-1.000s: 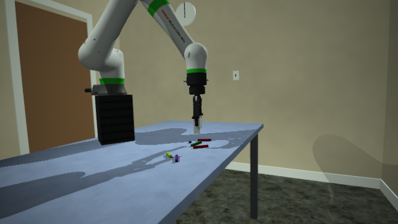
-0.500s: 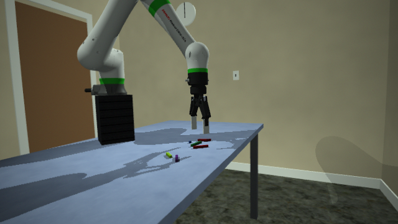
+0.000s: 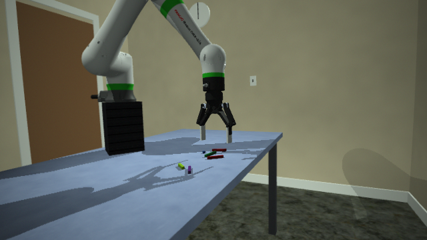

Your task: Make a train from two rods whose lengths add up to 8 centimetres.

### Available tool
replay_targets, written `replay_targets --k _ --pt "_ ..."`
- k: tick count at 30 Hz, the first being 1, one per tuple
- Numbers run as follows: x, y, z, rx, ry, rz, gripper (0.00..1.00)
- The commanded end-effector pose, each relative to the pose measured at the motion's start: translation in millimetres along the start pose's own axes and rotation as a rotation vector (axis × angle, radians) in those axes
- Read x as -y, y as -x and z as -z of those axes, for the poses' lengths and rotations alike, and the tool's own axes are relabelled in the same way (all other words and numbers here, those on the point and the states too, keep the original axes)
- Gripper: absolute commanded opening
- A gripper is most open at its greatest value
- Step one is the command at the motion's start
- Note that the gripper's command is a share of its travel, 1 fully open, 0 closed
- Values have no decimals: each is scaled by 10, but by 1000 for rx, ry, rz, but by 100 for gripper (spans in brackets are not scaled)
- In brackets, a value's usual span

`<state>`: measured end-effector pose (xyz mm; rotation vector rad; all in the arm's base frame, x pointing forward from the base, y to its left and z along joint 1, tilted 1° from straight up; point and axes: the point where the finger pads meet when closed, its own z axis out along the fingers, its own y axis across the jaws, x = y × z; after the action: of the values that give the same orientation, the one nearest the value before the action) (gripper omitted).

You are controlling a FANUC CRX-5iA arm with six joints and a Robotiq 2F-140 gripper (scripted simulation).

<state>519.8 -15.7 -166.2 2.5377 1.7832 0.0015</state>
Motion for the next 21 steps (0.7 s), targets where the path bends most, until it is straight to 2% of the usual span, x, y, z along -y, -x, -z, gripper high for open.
replay_targets --k 1,6,21 --pt "-31 18 0 -18 -17 103 100" --pt "-78 48 -1 -19 -15 252 100" --pt "-80 50 -1 -19 -15 260 100"
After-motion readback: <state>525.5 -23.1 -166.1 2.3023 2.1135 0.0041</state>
